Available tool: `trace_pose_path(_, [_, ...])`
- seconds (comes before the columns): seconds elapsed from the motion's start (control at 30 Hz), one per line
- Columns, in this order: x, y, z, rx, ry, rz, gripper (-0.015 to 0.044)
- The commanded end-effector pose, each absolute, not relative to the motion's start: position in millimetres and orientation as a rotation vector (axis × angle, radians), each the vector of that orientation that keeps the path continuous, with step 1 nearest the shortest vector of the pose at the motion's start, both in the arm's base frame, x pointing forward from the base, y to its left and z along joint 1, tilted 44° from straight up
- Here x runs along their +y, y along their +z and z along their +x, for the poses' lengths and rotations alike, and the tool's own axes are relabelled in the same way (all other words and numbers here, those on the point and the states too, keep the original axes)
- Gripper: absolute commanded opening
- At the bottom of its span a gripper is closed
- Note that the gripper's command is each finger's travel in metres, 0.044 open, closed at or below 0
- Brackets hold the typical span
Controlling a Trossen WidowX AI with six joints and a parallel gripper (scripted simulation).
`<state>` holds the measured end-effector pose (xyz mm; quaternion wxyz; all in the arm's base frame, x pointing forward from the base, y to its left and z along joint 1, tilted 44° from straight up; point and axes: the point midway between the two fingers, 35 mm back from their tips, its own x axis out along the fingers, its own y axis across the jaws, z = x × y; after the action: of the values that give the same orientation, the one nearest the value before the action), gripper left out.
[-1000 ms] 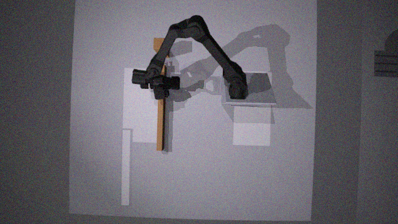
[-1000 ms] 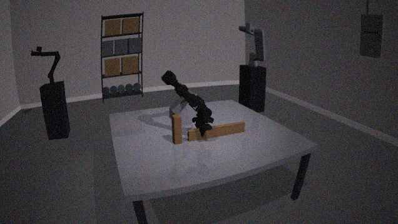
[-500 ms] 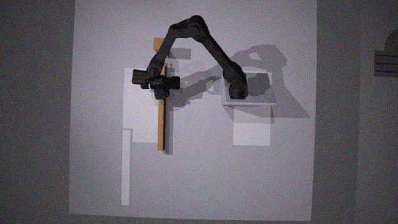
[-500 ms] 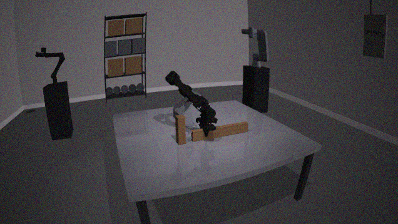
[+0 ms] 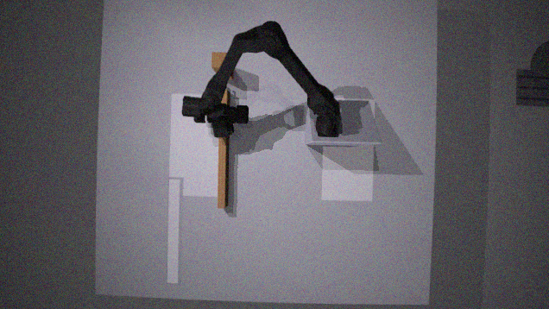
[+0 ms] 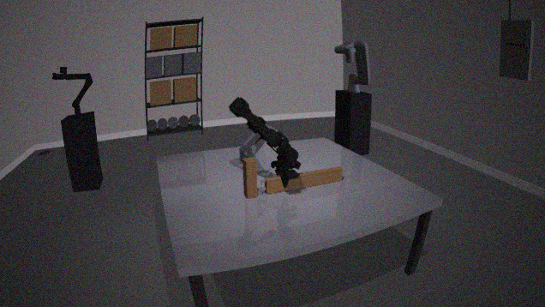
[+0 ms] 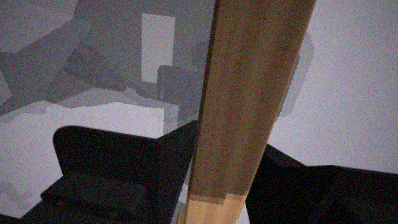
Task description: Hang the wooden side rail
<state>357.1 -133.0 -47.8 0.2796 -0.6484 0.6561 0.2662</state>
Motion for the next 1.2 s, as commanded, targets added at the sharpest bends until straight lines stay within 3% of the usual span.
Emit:
trace_pose_path(0.0, [-128.8,-43.9,359.4,1.748,0.710,-1.747,0.0000])
trace_pose_path(1.17, [-124.7,-39.8,359.4,1.748,0.710,-1.747,0.0000])
